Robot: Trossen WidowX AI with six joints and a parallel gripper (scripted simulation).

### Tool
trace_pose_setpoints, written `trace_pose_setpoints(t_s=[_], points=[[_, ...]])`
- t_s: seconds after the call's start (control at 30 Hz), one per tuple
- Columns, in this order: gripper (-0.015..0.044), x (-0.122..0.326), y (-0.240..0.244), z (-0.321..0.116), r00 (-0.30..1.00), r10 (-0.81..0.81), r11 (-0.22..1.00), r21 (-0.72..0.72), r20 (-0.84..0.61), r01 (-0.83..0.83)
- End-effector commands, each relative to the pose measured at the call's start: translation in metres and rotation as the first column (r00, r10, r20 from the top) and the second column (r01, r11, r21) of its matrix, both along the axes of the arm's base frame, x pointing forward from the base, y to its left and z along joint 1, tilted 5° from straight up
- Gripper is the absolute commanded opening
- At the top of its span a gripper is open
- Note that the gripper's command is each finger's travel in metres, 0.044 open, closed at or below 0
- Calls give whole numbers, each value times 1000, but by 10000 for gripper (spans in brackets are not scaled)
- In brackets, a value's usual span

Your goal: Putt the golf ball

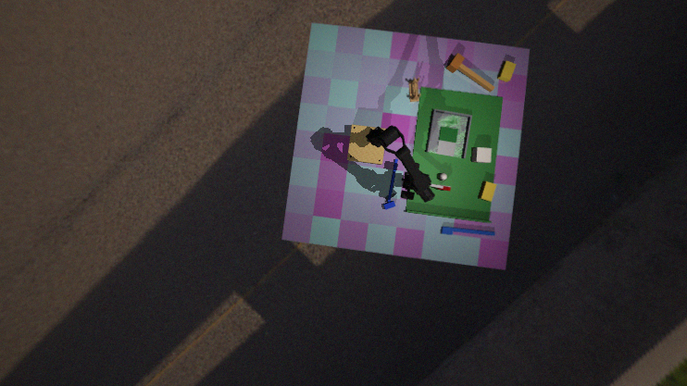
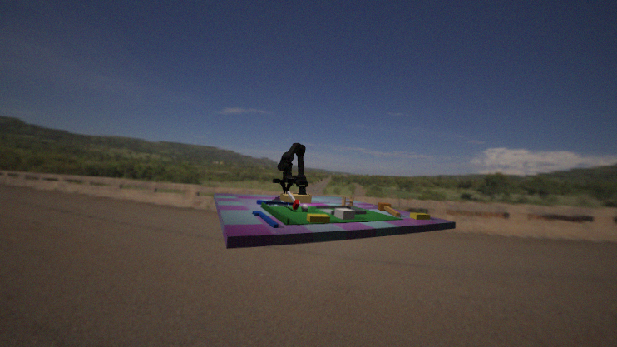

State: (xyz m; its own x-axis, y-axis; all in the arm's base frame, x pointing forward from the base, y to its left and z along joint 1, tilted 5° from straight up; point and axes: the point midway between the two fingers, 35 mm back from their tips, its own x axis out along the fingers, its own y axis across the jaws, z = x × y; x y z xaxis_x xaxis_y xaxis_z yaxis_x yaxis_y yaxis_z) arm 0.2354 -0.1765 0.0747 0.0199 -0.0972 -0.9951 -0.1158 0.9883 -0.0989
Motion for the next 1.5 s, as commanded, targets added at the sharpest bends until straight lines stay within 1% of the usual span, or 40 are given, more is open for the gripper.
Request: trace_pose_setpoints(t_s=[0.0, 0.4, 0.7, 1.1, 1.17, 1.27, 1.47], points=[[0, 1, -1, -6, 1000, 4, 1000, -3, 2, -4], [0, 0, -1, -4, 1000, 0, 1000, 1, -1, 0], [0, 4, -31, -4, 1000, 4, 1000, -6, 2, -4], [0, 3, -26, -5, 1000, 4, 1000, 1, -3, -4], [0, 5, -9, -6, 1000, 4, 1000, 3, -2, -4], [0, 5, 31, -9, 1000, 4, 1000, 6, -1, -4], [0, -10, 100, -17, 1000, 5, 1000, 9, 1, -5]])
